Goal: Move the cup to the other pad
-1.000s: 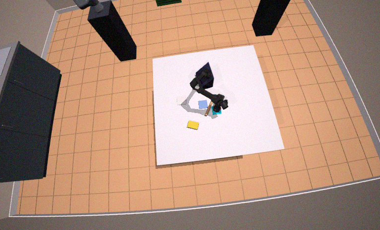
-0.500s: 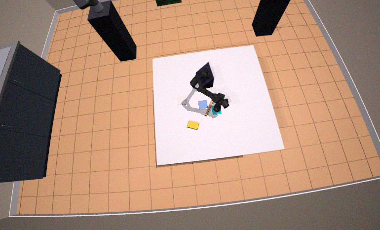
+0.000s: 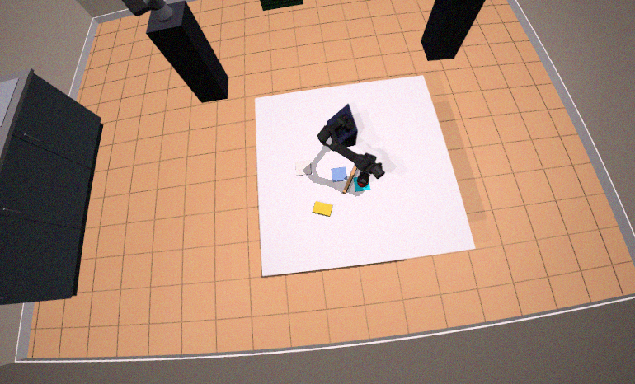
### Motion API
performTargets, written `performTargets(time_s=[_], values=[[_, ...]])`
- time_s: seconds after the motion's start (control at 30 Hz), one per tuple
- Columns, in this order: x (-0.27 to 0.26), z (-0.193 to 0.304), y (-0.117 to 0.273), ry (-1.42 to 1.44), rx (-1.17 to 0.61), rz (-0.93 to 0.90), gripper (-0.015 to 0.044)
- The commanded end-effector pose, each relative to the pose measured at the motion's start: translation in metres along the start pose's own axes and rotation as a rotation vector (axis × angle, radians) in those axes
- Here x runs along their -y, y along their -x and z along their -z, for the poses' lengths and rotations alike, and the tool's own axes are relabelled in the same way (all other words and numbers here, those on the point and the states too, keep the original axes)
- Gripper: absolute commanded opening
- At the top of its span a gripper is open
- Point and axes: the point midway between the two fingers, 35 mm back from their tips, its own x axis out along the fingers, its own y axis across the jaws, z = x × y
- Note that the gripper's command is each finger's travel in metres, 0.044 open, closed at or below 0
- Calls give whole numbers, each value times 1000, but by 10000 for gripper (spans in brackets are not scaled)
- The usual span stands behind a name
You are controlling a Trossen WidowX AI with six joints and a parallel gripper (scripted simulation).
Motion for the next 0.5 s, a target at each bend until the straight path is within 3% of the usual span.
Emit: performTargets(time_s=[0.0,0.33,0.47], values=[[0,0,-1,0,-1,-1,180],[0,-1,7,0,1,-2,440],[1,-1,28,-3,4,-3,440]])
